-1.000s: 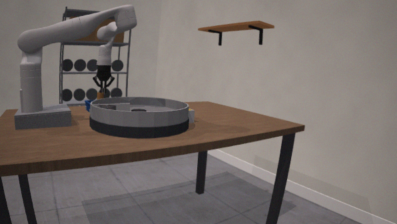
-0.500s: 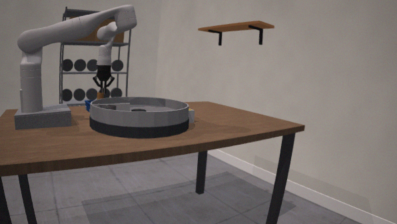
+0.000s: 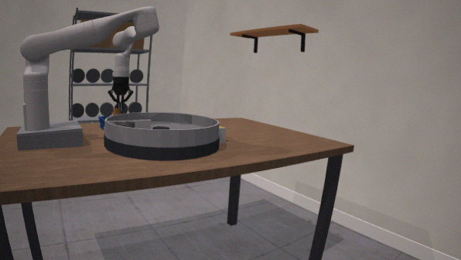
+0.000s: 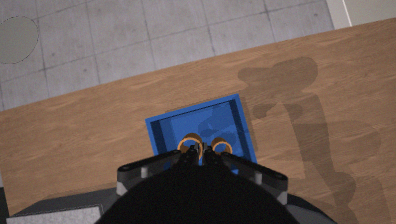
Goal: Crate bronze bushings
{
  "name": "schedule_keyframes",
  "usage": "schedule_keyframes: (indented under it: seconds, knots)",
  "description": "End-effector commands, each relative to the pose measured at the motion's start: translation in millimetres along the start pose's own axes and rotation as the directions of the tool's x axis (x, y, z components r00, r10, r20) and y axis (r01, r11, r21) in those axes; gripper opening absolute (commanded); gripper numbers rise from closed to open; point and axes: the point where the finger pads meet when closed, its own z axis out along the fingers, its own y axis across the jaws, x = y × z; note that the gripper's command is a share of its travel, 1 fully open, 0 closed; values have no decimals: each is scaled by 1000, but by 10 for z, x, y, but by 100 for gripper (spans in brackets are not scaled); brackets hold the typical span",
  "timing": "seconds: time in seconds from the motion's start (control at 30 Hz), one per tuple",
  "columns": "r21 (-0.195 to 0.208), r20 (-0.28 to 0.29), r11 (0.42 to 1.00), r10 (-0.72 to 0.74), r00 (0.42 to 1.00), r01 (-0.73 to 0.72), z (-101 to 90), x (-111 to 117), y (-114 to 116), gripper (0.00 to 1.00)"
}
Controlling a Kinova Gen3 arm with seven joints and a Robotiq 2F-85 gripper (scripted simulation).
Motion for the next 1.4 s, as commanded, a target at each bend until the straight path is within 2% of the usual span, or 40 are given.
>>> schedule_keyframes:
  seconds: [0.0,1.37]
  knots:
    - [1,-2,1000,2,1000,-2,33,11,-12,0]
    - [2,1,1000,-1,1000,1,169,-4,2,0]
